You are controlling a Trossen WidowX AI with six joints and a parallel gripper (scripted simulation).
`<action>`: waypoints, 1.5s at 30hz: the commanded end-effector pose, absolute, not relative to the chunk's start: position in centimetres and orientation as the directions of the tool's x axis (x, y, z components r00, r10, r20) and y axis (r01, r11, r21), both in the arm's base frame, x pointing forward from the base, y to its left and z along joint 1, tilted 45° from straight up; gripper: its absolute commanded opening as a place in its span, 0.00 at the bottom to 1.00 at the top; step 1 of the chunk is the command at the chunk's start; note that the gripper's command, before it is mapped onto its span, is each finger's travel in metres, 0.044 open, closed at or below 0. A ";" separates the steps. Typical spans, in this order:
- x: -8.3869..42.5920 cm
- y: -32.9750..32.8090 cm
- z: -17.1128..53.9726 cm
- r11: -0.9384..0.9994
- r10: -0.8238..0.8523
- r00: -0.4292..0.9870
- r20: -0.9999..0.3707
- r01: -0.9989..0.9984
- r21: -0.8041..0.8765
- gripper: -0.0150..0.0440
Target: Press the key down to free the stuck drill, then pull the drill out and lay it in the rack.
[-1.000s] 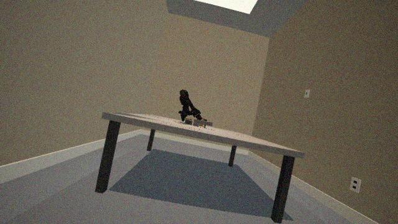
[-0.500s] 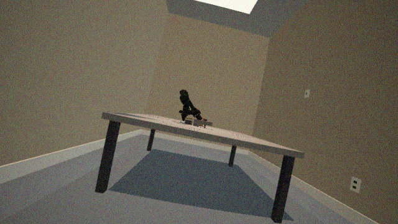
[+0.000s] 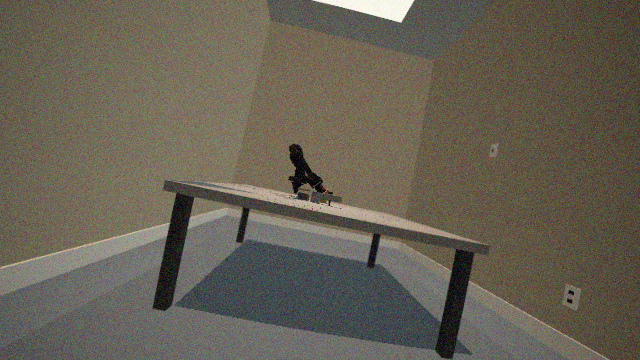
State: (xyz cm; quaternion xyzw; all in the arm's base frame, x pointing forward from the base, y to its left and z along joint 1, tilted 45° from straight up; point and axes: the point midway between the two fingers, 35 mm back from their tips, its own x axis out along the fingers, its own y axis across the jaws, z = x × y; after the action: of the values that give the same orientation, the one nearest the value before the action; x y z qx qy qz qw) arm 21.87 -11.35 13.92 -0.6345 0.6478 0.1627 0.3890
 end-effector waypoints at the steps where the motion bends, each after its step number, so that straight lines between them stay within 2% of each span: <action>1: 21.9 -11.2 14.2 0.140 -0.697 0.114 -0.708 -0.946 -0.291 0.25; 45: 21.6 -9.9 15.1 0.140 -0.696 0.114 -0.709 -0.947 -0.290 0.25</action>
State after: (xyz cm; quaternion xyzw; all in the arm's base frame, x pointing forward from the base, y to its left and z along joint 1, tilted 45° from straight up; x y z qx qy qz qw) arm 21.50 -9.99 14.87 -0.6344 0.6478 0.1635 0.3888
